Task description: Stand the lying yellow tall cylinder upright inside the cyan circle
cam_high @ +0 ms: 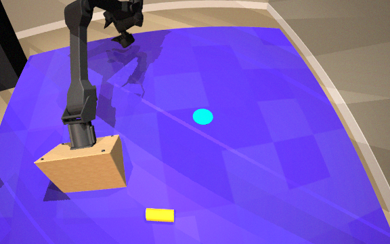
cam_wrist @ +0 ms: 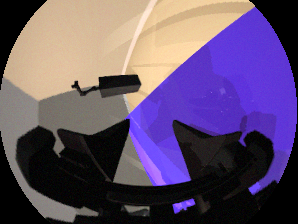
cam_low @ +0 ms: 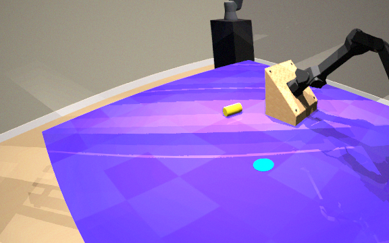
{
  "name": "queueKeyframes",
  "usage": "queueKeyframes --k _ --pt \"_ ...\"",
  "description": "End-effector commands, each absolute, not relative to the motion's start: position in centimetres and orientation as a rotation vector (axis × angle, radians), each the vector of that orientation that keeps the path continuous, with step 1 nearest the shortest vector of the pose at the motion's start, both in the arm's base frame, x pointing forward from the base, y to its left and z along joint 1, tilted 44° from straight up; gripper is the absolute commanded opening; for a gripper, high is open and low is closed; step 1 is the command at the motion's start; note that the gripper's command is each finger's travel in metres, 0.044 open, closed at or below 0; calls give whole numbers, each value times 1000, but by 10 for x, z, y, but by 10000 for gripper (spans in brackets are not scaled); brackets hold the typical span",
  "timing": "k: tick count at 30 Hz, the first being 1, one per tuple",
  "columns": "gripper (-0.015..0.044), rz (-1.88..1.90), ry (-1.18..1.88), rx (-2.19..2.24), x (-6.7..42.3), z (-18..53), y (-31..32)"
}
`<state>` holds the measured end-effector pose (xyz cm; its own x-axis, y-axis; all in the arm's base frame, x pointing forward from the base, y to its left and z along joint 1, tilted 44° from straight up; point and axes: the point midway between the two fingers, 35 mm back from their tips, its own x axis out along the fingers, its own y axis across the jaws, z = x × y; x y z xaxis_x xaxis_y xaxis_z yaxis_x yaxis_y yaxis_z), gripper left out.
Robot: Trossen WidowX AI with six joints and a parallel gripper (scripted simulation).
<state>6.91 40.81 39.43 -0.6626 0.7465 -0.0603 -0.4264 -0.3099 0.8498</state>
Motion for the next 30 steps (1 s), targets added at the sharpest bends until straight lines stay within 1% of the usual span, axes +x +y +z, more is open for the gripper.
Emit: queueKeyframes --k 1,7,13,20,30 --pt "309 1876 1142 489 119 369 409" --pt "309 1671 1090 529 191 337 394" --pt "309 1474 1050 556 257 305 366" --pt "309 1312 1032 552 309 269 334" --pt "309 1054 1034 527 379 205 259"
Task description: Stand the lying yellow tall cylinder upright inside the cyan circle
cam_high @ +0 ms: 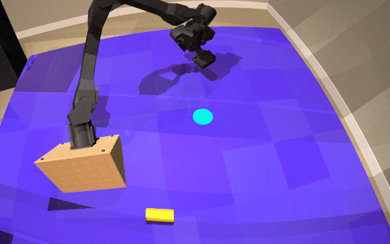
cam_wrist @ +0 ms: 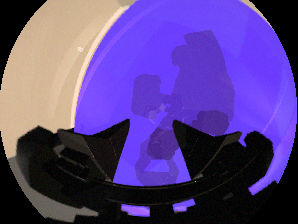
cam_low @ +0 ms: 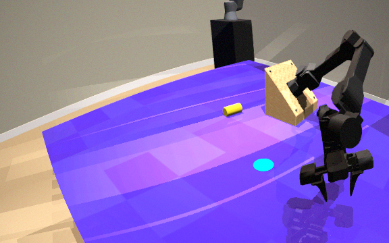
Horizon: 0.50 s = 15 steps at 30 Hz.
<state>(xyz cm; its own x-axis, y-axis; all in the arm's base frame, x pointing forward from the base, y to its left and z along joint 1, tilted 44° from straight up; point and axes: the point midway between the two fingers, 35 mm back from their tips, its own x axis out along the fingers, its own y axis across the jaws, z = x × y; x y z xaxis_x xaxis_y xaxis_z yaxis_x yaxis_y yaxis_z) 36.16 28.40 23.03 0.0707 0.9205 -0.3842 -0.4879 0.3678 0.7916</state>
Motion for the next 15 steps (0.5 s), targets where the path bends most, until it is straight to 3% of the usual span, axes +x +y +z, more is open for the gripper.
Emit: queueKeyframes --k 1,15 --pt "309 1030 1037 524 384 198 251" --pt "309 720 1107 488 428 111 120"
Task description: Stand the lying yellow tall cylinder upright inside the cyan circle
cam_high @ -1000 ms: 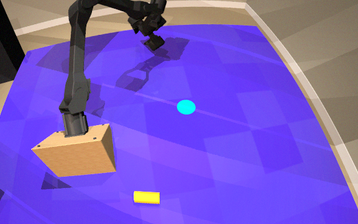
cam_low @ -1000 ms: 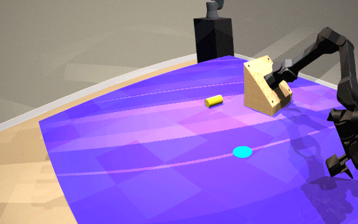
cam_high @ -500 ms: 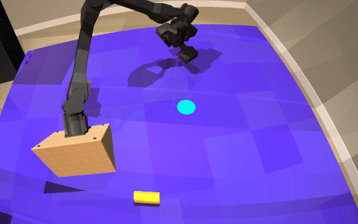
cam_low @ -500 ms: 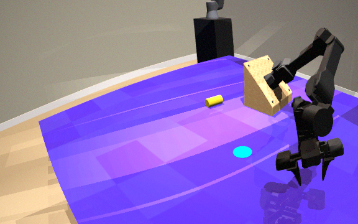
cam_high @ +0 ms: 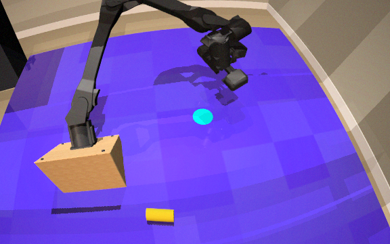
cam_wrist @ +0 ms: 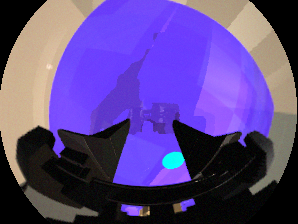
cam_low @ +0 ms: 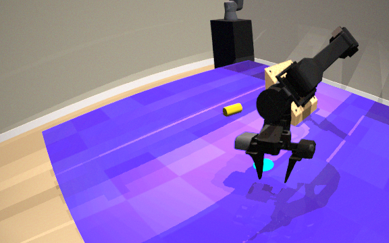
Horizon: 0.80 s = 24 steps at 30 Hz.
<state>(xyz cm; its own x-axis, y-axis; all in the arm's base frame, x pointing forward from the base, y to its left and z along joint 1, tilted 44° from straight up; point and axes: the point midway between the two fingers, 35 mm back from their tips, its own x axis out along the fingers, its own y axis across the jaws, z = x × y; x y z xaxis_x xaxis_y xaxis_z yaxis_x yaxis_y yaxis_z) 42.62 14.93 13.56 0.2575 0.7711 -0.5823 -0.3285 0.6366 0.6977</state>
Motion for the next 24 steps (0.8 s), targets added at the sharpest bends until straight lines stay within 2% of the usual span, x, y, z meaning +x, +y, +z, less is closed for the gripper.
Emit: queueKeyframes --k 1,12,24 --pt "309 701 1114 486 428 105 110" --pt "309 518 1212 481 415 45 8" --pt "309 390 1341 515 363 -10 -86"
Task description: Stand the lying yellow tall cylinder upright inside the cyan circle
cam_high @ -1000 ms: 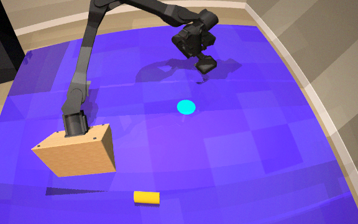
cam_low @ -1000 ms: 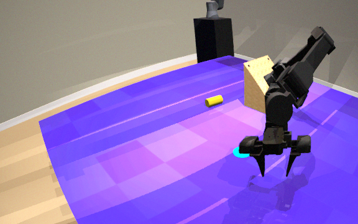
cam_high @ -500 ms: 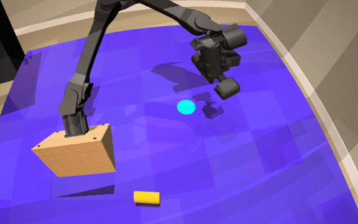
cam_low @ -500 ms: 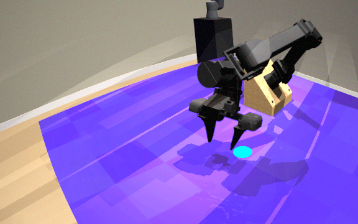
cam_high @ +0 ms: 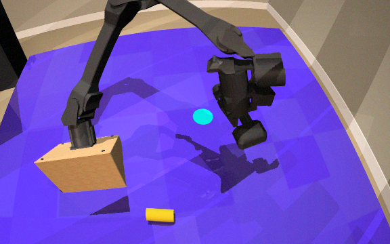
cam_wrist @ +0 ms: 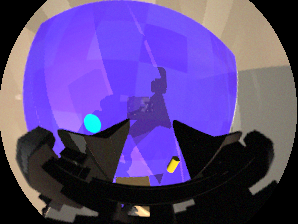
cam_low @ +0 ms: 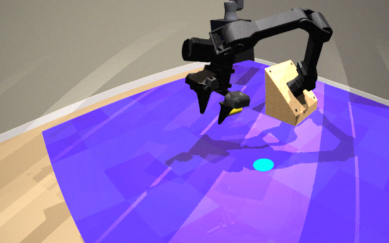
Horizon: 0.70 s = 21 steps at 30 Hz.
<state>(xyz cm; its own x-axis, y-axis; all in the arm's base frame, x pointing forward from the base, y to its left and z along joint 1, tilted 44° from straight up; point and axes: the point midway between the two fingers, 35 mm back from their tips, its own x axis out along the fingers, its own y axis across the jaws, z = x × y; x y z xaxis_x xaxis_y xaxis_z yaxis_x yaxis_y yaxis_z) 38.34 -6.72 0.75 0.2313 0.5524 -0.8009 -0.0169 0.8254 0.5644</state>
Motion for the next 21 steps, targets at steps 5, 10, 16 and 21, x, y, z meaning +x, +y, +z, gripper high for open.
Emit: queueKeyframes --k 5,10,16,21 --pt "309 362 1394 543 333 -28 -117" --pt "309 349 1444 581 300 -44 -142" --pt "309 354 1494 638 258 -60 -164" --pt "309 375 1525 694 222 -70 -176"
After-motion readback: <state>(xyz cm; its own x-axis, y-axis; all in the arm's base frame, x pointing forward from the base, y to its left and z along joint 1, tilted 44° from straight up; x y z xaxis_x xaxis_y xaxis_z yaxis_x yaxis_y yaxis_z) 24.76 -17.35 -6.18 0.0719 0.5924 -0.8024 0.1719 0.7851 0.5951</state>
